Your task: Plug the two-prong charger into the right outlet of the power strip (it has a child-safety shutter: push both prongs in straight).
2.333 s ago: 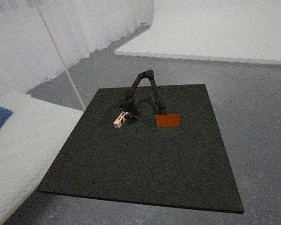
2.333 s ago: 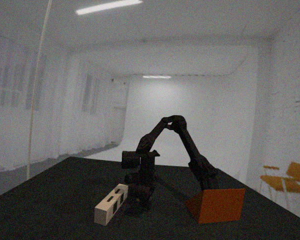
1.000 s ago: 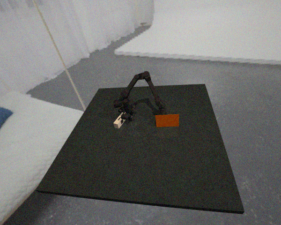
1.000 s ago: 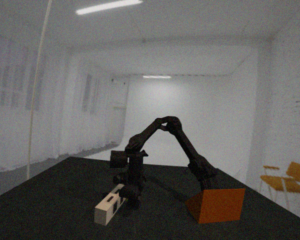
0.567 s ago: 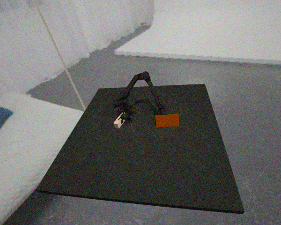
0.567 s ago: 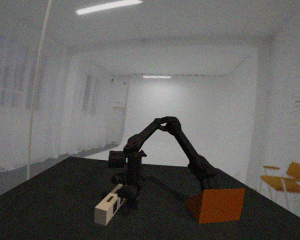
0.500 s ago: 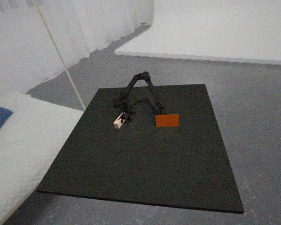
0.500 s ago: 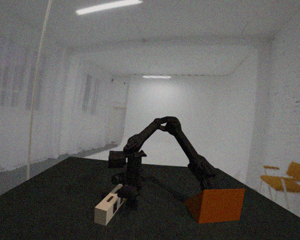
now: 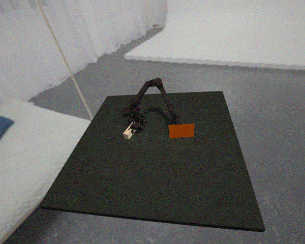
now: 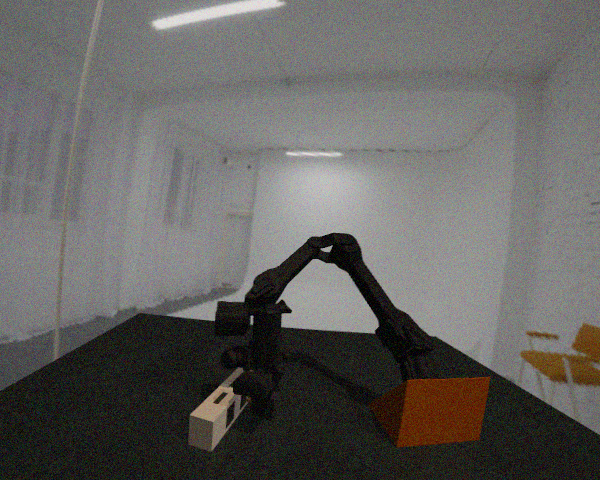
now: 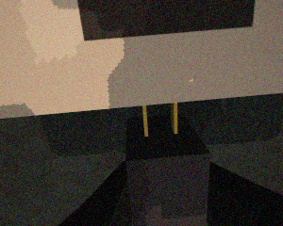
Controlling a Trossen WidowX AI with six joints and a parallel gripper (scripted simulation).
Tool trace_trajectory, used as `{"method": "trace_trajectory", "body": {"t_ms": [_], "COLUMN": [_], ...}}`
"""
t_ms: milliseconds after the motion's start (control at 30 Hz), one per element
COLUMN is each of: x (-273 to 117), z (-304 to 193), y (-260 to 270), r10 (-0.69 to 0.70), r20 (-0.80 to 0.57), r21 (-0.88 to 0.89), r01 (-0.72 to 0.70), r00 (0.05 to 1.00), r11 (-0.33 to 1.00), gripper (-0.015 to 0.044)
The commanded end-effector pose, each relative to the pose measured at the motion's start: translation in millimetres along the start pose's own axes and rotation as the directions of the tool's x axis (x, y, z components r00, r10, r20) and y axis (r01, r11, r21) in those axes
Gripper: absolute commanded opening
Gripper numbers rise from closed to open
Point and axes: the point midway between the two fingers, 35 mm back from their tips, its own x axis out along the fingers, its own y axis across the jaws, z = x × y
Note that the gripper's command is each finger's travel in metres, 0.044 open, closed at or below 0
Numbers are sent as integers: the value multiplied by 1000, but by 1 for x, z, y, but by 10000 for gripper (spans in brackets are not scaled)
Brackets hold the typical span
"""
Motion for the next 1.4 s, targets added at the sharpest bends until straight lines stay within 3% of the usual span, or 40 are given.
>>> {"method": "trace_trajectory", "body": {"t_ms": [0, 1367], "x": [0, -1], "z": [2, 12], "y": [0, 0], "r10": [-3, -3], "r20": [1, 1], "r21": [-6, -5], "r01": [3, 3], "r00": [1000, 1000], "r11": [1000, 1000], "gripper": [0, 0]}}
